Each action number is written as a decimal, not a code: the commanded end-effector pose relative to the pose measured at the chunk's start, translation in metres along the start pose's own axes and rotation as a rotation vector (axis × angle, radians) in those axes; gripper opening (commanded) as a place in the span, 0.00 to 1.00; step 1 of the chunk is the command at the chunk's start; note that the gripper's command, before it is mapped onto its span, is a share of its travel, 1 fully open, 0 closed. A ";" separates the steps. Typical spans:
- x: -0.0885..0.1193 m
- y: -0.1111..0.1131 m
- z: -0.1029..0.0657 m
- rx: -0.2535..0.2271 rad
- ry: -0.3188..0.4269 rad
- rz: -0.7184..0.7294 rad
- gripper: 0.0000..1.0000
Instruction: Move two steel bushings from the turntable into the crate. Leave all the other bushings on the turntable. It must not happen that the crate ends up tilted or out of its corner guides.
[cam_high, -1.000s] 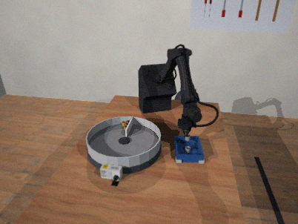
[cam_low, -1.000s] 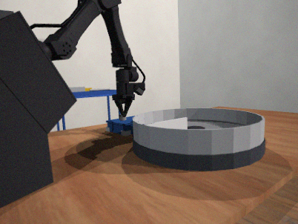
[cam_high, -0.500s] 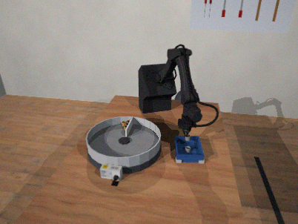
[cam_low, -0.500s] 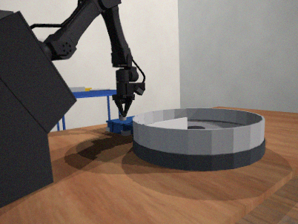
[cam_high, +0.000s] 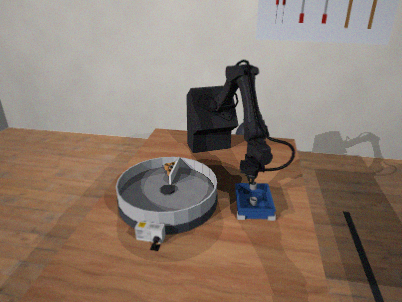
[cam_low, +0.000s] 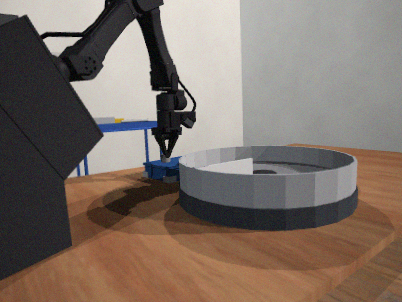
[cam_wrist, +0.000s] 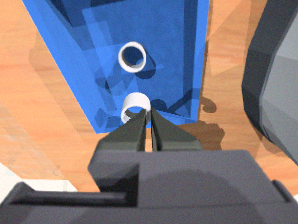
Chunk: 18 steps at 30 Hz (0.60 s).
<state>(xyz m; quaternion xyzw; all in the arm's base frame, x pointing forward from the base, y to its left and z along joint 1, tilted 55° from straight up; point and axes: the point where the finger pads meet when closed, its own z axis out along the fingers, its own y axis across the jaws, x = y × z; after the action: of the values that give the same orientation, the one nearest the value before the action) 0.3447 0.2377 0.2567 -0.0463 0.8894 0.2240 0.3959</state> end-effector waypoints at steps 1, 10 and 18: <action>-0.017 0.004 -0.007 -0.022 -0.049 0.002 0.00; -0.008 -0.001 0.012 -0.007 -0.020 0.000 0.00; -0.009 -0.001 0.025 -0.007 -0.023 0.001 0.00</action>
<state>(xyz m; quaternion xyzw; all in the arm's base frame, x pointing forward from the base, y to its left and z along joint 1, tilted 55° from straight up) 0.3577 0.2462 0.2455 -0.0469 0.8892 0.2245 0.3958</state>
